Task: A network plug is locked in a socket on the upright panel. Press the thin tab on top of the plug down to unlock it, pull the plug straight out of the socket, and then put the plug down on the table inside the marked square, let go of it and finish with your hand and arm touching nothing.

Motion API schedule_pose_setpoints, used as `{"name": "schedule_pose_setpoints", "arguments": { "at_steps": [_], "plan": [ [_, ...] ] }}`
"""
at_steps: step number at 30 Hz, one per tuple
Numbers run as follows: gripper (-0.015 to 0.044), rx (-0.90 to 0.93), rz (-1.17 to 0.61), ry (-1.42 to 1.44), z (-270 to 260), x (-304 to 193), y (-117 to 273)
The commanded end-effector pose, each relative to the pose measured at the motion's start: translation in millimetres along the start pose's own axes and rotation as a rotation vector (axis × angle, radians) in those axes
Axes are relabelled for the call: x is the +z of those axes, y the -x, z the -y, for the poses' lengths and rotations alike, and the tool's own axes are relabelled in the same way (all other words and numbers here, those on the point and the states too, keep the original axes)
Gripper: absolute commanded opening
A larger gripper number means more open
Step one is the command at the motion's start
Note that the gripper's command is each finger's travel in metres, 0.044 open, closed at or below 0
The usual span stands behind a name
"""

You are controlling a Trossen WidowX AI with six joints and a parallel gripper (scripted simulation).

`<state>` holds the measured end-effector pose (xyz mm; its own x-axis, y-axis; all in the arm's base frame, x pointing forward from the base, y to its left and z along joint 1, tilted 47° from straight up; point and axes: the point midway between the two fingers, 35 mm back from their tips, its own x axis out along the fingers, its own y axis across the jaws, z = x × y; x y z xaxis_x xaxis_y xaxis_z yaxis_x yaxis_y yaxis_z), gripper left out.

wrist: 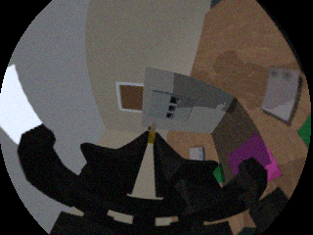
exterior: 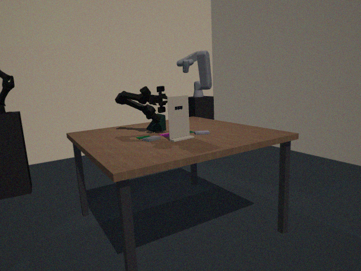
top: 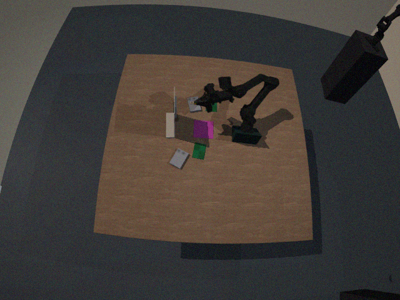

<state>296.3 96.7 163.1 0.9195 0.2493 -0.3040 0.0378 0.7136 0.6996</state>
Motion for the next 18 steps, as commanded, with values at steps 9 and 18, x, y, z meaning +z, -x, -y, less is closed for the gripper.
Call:
{"name": "schedule_pose_setpoints", "arguments": {
  "at_steps": [9,18],
  "plan": [
    [0.0000,-0.311,0.011,-0.174,54.3,-26.0,-9.0],
    [0.0000,-0.544,0.091,-0.254,95.0,-41.4,-3.0]
  ]
}}
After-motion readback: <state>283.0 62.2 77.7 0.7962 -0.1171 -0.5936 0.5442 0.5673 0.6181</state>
